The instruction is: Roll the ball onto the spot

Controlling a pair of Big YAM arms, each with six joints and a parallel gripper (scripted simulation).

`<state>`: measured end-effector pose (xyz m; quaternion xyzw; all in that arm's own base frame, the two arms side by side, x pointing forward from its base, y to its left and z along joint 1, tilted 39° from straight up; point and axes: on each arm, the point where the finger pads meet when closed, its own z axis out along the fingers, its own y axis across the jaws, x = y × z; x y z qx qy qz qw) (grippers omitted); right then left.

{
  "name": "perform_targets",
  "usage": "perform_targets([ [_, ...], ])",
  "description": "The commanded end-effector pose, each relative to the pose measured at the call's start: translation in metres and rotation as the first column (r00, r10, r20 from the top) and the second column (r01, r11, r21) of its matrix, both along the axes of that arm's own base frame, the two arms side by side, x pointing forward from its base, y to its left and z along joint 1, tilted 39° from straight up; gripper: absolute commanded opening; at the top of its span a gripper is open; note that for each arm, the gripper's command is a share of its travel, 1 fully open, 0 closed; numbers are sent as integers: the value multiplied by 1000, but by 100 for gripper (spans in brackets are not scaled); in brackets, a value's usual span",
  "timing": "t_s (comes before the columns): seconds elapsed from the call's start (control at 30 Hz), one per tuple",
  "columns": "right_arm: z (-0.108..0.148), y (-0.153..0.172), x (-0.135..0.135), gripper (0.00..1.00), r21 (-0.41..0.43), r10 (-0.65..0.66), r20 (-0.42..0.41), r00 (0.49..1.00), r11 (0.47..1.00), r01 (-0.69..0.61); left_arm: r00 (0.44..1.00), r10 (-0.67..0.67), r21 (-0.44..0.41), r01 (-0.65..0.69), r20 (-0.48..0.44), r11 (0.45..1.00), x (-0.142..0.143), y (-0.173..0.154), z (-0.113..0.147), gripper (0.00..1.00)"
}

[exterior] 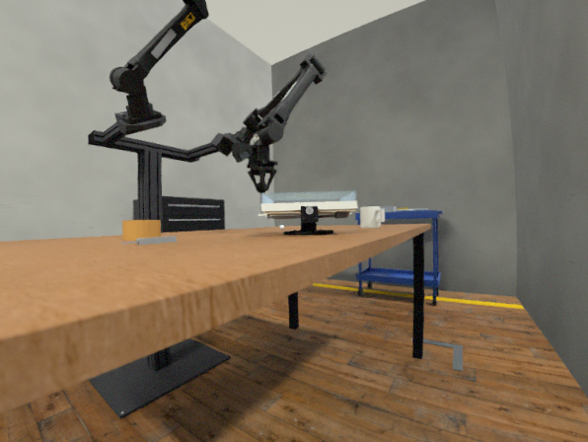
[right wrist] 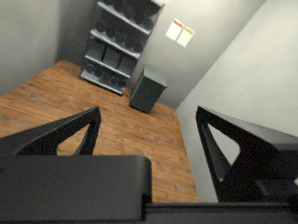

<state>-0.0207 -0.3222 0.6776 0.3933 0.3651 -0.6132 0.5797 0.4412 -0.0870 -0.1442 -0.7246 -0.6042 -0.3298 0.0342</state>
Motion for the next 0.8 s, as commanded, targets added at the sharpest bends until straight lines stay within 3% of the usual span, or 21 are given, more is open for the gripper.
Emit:
perform_targets([
  [0.0, 22, 6, -3, 100, -38, -12, -10, 1000, 999, 12, 999, -38, -16, 38, 26, 999, 4, -19, 14, 0],
  [0.5, 22, 6, -3, 100, -38, -12, -10, 1000, 999, 12, 999, -37, -15, 38, 32, 999, 5, -12, 15, 0],
  [0.57, 22, 6, -3, 100, -38, -12, -10, 1000, 999, 12, 1000, -9, -4, 9, 5, 1000, 1, 7, -2, 0],
  [0.77, 22, 6, -3, 100, -38, -12, -10, 1000, 999, 12, 999, -43, -9, 43, 24, 999, 4, -12, 4, 0],
])
